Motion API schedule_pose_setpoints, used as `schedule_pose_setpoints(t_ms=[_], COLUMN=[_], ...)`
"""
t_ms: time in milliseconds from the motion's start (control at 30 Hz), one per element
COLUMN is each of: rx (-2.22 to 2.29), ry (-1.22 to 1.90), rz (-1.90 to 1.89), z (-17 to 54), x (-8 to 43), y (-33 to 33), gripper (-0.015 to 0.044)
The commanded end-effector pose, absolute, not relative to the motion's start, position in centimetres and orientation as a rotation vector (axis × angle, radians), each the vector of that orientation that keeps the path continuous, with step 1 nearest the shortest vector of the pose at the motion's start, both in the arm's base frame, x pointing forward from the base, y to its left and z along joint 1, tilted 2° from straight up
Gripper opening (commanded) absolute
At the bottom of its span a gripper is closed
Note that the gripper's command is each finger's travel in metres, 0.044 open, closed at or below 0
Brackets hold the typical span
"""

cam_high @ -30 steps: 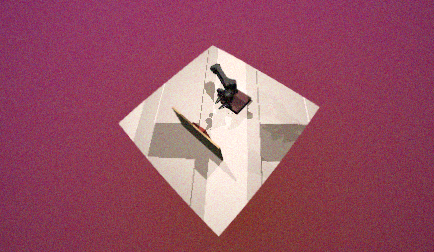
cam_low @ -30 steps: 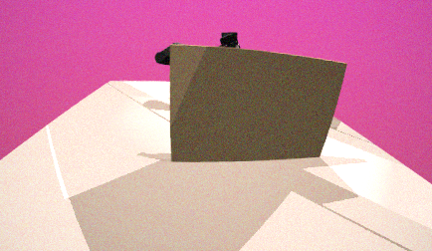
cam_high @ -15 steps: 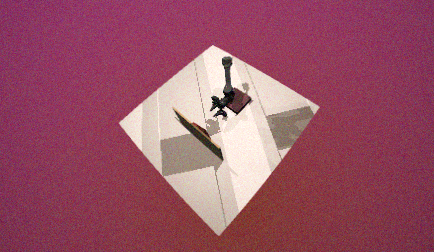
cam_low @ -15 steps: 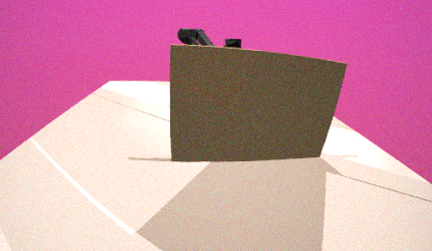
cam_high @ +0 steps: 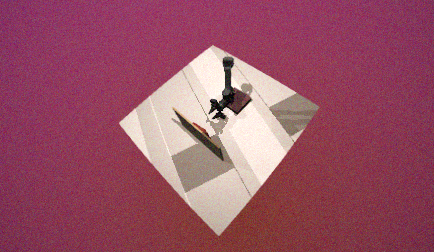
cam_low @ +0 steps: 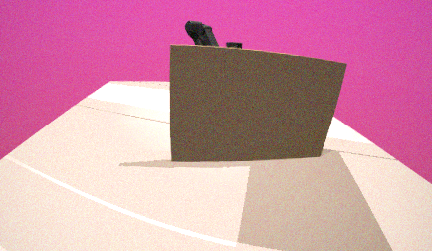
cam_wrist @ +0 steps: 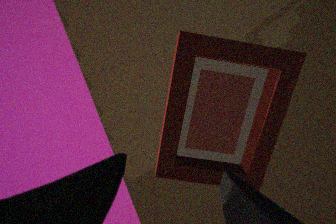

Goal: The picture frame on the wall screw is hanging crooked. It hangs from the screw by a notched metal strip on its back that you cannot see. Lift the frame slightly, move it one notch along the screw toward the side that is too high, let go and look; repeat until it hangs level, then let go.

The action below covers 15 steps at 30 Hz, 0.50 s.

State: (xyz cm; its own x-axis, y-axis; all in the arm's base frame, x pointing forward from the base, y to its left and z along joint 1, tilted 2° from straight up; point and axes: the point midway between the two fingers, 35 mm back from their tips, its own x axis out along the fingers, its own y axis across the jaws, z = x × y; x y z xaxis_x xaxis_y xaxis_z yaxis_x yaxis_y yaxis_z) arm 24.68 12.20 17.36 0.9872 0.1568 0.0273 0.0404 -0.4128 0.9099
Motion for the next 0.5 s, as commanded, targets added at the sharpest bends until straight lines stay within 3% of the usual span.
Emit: schedule_pose_setpoints(t_ms=[0, 467], rx=[1.998, 1.997], ry=[0.137, 0.132], rz=[0.125, 0.133], z=[17.4, 17.7], x=[24.9, 32.6], y=[12.3, 13.5], gripper=[0.0260, 0.0260])
